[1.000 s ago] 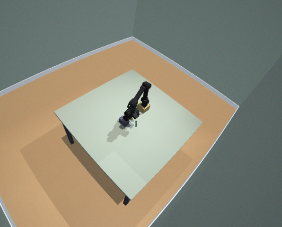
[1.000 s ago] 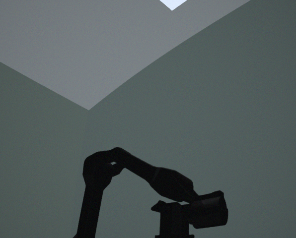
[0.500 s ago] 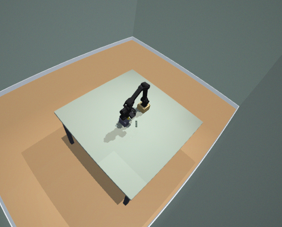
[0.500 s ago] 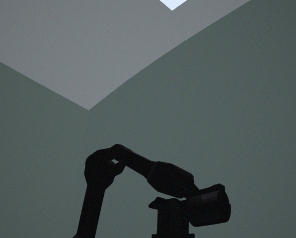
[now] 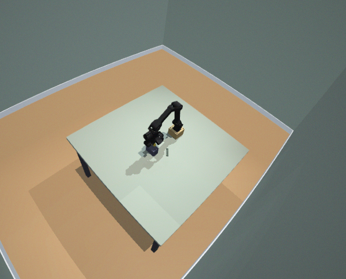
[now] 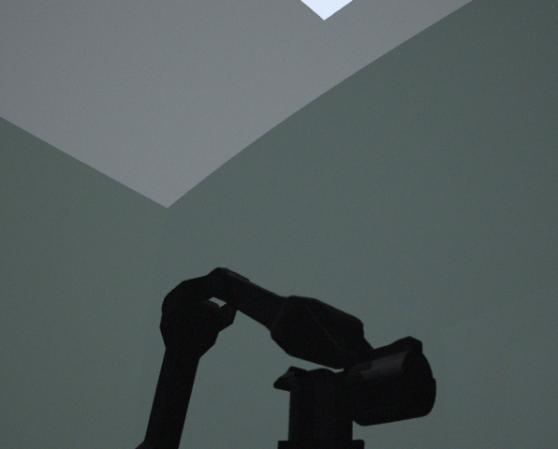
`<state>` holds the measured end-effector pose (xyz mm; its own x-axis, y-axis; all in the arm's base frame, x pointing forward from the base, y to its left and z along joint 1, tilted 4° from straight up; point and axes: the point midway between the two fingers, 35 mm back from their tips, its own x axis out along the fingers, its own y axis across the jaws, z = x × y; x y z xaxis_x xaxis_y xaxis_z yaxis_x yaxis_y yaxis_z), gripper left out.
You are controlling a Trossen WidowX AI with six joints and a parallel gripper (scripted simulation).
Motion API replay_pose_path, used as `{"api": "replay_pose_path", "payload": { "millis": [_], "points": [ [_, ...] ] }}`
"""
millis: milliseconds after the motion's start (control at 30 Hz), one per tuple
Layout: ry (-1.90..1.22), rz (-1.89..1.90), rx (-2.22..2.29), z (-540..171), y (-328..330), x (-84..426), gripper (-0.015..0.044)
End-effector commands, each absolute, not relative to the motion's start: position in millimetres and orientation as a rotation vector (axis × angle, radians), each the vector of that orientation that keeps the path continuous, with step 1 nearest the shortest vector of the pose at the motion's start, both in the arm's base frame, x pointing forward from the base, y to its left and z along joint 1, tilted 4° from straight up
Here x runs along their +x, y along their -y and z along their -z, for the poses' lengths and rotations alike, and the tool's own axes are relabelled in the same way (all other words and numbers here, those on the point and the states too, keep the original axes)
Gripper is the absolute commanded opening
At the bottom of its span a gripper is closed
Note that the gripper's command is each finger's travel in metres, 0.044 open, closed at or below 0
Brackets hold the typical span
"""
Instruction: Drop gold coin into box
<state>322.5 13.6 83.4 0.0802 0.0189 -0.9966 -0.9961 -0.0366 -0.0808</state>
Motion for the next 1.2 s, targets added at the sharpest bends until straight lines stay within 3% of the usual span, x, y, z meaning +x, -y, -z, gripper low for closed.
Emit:
{"api": "replay_pose_path", "payload": {
  "millis": [0,1167],
  "points": [
    [-1.120,-1.185,-1.261,-83.3,-15.2,321.3,0.0000],
    [-1.119,-1.198,-1.268,-86.2,-10.4,326.0,0.0000]
  ]
}}
